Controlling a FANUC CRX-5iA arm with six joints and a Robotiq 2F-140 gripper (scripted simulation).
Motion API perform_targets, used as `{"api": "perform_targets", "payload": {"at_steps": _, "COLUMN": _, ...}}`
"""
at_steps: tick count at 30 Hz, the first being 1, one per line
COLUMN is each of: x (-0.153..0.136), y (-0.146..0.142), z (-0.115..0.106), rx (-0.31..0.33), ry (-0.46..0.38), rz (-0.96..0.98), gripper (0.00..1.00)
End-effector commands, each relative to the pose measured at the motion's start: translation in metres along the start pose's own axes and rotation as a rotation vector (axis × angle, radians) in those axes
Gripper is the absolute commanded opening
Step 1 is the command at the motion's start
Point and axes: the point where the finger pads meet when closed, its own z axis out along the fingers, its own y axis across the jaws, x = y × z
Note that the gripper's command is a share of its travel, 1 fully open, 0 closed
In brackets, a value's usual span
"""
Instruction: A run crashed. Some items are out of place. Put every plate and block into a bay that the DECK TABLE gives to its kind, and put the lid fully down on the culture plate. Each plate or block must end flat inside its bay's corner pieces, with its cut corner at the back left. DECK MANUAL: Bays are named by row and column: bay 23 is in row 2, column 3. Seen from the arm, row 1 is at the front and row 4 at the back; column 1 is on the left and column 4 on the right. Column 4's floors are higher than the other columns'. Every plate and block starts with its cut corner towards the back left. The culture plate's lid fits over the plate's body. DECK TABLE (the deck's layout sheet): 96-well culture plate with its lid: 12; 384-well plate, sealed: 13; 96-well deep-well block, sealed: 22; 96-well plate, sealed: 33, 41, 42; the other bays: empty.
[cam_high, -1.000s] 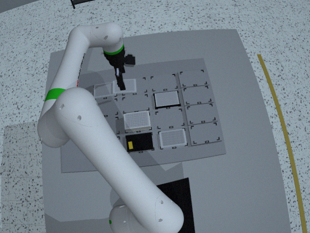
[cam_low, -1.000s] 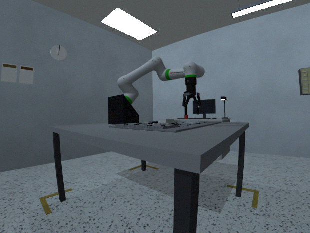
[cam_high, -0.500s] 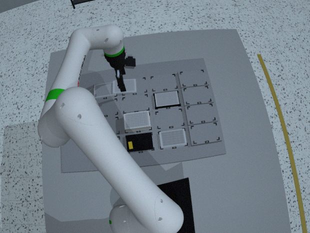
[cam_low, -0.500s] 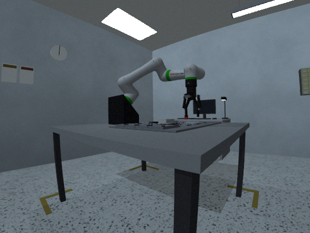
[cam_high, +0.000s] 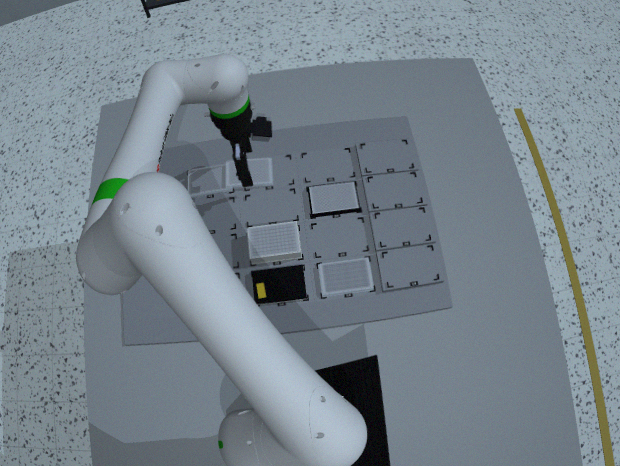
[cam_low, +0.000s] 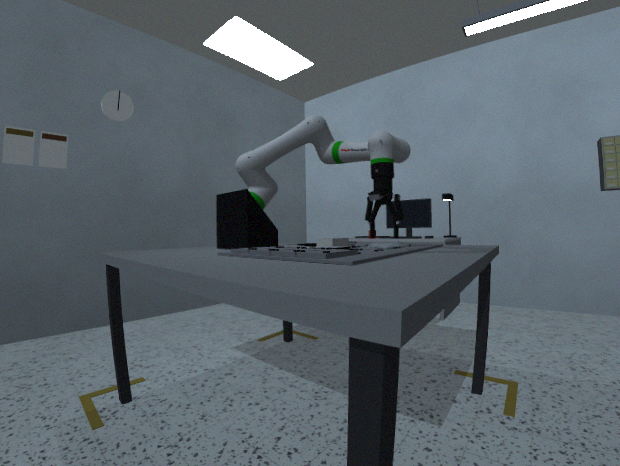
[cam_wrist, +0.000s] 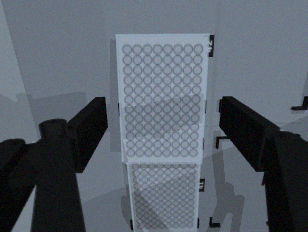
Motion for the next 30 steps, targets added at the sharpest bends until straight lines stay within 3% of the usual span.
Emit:
{"api": "perform_targets", "payload": {"at_steps": 1, "x": 0.000, "y": -0.001, "z": 0.003, "rx": 0.002, "ry": 0.001, "rz": 0.000, "gripper": 0.70}}
{"api": "perform_targets", "payload": {"at_steps": 30, "x": 0.000, "y": -0.001, "z": 0.014, "rx": 0.002, "ry": 0.001, "rz": 0.000, "gripper": 0.70}}
